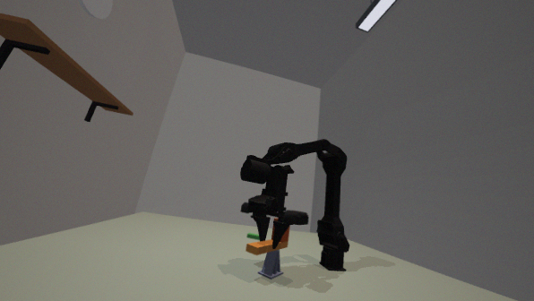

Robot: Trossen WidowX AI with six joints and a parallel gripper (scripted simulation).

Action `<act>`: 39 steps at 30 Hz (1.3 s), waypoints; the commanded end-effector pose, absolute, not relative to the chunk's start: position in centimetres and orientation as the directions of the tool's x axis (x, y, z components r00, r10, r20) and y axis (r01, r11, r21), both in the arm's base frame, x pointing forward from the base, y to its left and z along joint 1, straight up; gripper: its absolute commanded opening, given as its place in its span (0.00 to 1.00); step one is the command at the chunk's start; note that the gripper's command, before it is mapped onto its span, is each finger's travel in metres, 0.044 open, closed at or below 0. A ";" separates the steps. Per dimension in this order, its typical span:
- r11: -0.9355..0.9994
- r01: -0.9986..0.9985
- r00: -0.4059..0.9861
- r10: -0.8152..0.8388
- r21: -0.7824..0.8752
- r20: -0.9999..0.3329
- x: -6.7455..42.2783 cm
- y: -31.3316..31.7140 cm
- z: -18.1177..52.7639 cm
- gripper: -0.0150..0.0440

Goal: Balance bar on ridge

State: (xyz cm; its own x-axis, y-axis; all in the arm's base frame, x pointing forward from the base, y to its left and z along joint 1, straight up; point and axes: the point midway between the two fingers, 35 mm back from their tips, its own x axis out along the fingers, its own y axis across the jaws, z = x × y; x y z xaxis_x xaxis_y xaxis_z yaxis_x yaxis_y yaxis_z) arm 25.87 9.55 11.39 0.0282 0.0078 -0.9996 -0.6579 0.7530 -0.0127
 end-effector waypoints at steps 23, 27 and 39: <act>0.753 -0.658 0.028 0.008 -0.013 -1.000 25.9 9.5 11.4 0.57; 0.753 -0.658 0.028 0.008 -0.013 -1.000 25.9 9.5 11.4 0.75; 0.753 -0.658 0.029 0.008 -0.013 -1.000 26.2 9.7 14.1 1.00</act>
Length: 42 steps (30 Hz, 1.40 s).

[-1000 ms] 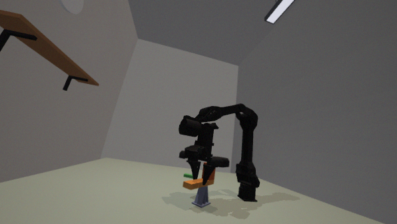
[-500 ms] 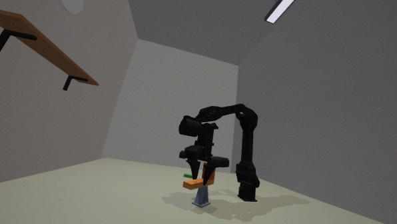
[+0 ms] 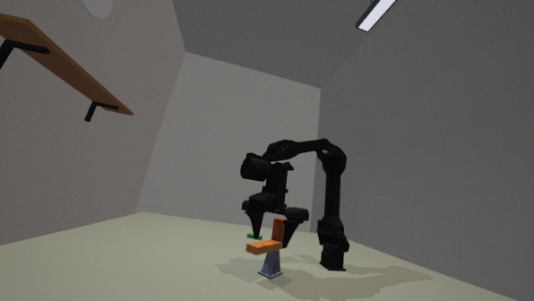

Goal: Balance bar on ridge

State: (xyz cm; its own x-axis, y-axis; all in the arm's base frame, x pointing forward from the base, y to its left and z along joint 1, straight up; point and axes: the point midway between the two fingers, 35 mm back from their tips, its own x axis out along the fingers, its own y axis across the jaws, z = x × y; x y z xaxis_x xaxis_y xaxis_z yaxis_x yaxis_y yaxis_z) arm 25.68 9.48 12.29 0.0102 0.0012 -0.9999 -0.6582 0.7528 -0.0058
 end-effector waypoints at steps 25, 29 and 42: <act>0.753 -0.658 0.028 0.008 -0.012 -1.000 25.6 9.4 21.4 1.00; 0.753 -0.658 0.028 0.008 -0.012 -1.000 25.6 9.4 21.4 1.00; 0.753 -0.658 0.028 0.008 -0.012 -1.000 25.6 9.4 21.4 1.00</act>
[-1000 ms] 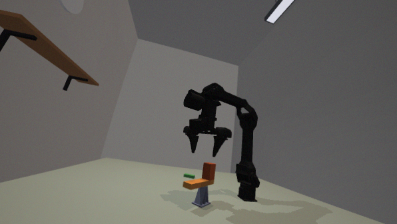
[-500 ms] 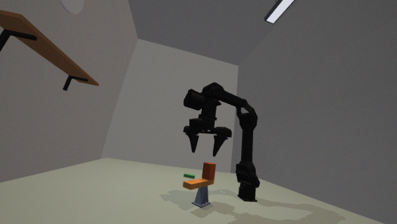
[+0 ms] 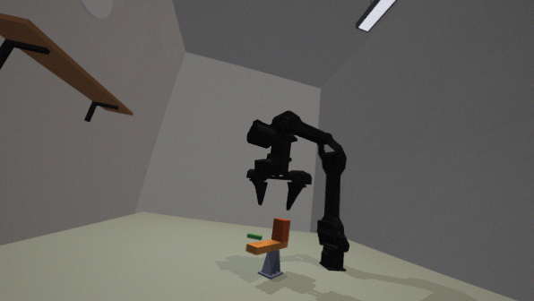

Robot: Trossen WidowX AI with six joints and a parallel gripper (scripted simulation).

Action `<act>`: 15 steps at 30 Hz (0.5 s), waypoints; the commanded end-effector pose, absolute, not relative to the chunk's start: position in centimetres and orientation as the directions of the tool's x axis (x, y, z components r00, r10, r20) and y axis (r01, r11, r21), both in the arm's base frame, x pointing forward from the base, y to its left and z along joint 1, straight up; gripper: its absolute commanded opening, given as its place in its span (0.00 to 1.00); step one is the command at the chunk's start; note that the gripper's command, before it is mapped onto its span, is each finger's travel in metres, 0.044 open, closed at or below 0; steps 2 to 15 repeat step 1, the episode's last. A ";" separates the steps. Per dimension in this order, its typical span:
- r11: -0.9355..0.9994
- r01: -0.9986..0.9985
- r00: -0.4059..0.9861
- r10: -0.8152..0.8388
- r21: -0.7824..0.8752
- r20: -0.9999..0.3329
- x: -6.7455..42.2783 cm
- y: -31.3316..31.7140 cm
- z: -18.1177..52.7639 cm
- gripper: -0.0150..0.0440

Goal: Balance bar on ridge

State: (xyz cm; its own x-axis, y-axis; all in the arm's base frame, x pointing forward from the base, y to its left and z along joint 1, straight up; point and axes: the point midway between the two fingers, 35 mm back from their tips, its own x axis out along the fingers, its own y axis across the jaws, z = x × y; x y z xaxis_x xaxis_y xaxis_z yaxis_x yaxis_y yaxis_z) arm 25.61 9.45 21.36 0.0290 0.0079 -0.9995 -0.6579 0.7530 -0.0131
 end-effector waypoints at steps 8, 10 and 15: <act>0.753 -0.658 0.028 0.008 -0.012 -1.000 25.6 9.4 21.4 1.00; 0.753 -0.658 0.028 0.008 -0.012 -1.000 25.6 9.4 21.4 1.00; 0.753 -0.658 0.028 0.008 -0.012 -1.000 25.6 9.4 21.4 1.00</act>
